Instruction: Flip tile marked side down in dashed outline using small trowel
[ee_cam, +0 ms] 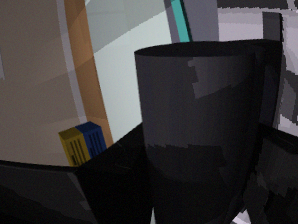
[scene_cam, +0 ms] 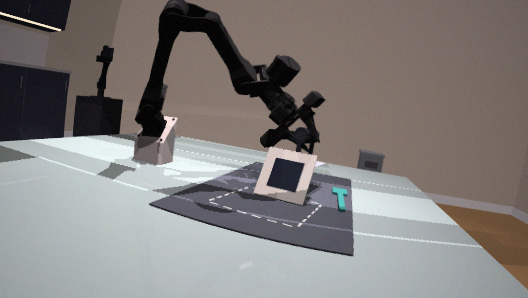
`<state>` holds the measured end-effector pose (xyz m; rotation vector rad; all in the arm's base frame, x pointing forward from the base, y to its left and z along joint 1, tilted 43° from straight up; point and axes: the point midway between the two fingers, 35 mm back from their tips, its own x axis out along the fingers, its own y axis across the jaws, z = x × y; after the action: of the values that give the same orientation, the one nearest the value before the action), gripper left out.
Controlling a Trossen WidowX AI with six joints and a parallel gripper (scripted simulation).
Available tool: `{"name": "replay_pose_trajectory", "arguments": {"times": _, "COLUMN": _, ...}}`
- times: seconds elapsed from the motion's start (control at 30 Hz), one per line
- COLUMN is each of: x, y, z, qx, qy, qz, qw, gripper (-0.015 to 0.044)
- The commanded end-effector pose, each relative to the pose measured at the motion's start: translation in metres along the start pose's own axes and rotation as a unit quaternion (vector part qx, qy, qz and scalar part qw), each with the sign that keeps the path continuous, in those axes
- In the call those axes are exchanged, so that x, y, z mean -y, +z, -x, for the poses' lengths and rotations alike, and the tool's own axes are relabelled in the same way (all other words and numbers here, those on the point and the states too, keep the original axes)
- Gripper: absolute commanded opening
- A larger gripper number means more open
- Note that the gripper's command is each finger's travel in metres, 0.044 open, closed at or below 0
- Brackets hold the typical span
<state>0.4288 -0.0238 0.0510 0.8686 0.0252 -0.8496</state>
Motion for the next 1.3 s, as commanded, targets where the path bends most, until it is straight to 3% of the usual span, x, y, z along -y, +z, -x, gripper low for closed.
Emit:
{"name": "replay_pose_trajectory", "arguments": {"times": 0.0, "x": -0.006, "y": 0.014, "z": 0.003, "qx": -0.001, "qy": 0.006, "qz": -0.003, "qw": 1.000, "gripper": 0.0000}}
{"name": "replay_pose_trajectory", "arguments": {"times": 0.43, "x": -0.002, "y": 0.041, "z": -0.001, "qx": 0.000, "qy": 0.006, "qz": -0.003, "qw": 1.000, "gripper": 0.0000}}
{"name": "replay_pose_trajectory", "arguments": {"times": 0.8, "x": -0.025, "y": -0.018, "z": 0.019, "qx": -0.001, "qy": 0.006, "qz": -0.005, "qw": 1.000, "gripper": 0.0000}}
{"name": "replay_pose_trajectory", "arguments": {"times": 1.27, "x": -0.025, "y": -0.019, "z": 0.019, "qx": -0.001, "qy": 0.006, "qz": -0.005, "qw": 1.000, "gripper": 0.0000}}
